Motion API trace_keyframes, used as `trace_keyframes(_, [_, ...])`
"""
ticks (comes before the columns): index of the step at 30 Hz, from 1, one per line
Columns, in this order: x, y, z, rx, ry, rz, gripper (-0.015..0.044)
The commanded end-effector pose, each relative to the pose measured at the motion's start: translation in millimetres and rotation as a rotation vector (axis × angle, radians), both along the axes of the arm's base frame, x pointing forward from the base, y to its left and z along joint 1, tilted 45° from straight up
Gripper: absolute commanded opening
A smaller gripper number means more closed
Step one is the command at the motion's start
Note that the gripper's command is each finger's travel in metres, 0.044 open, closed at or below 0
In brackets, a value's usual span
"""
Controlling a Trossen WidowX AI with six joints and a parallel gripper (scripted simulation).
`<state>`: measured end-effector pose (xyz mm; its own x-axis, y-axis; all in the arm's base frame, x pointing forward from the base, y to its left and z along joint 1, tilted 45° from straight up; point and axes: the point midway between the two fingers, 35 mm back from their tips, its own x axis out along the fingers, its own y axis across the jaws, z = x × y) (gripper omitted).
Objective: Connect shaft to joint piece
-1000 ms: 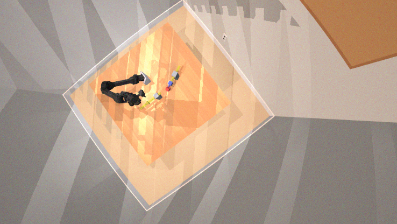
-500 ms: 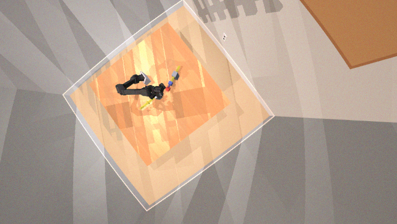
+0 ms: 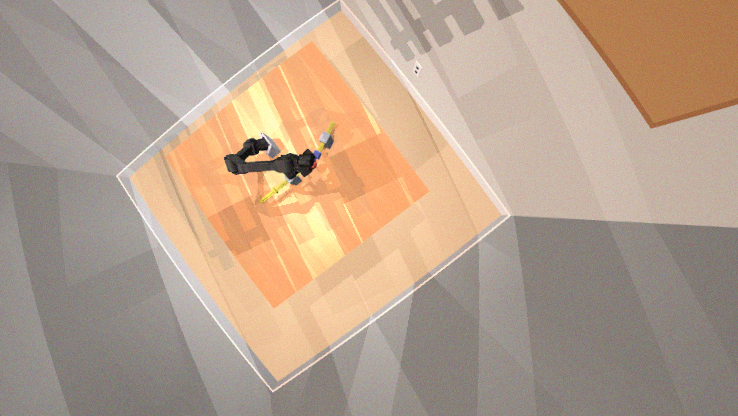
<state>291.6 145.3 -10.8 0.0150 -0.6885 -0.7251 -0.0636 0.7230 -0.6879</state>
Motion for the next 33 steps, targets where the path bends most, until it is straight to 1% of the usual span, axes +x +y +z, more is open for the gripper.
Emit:
trace_keyframes(1, [-0.4,-0.9,-1.7,0.016,0.073,0.063,0.0440])
trace_keyframes(33, [1.1,-10.8,-6.3,0.131,0.652,0.709,0.0440])
